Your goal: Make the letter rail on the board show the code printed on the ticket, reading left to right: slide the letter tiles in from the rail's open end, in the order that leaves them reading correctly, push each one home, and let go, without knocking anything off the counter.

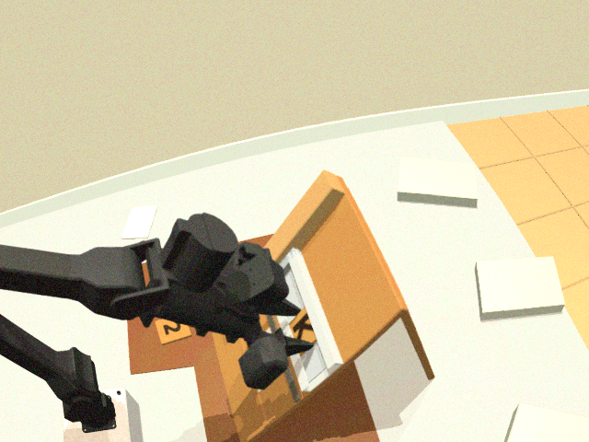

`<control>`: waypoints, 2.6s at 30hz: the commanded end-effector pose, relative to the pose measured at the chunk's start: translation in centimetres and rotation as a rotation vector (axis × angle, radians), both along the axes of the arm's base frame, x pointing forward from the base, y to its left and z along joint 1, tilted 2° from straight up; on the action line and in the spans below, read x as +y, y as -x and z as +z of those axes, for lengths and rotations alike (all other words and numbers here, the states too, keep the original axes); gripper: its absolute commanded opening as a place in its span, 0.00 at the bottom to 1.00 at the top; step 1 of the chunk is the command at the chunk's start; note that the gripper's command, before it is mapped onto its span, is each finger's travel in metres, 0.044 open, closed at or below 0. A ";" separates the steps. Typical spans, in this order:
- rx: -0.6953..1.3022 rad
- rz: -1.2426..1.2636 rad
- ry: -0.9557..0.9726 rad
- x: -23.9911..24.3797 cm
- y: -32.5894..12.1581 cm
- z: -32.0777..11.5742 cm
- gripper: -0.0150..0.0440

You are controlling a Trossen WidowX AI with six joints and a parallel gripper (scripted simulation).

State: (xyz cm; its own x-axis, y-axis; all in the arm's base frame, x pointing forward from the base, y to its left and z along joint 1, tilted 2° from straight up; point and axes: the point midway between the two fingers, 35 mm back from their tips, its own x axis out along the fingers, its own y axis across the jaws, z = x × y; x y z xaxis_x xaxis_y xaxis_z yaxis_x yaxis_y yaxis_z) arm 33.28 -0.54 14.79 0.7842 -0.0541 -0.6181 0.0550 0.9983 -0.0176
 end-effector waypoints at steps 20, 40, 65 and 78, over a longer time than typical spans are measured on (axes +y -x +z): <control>0.004 -0.002 -0.003 1.3 0.0 -0.3 0.25; 0.004 -0.002 -0.004 2.3 -0.1 -0.3 0.25; 0.004 -0.002 -0.005 3.7 -0.3 -0.1 0.25; 0.004 -0.002 -0.006 4.4 -0.4 0.0 0.25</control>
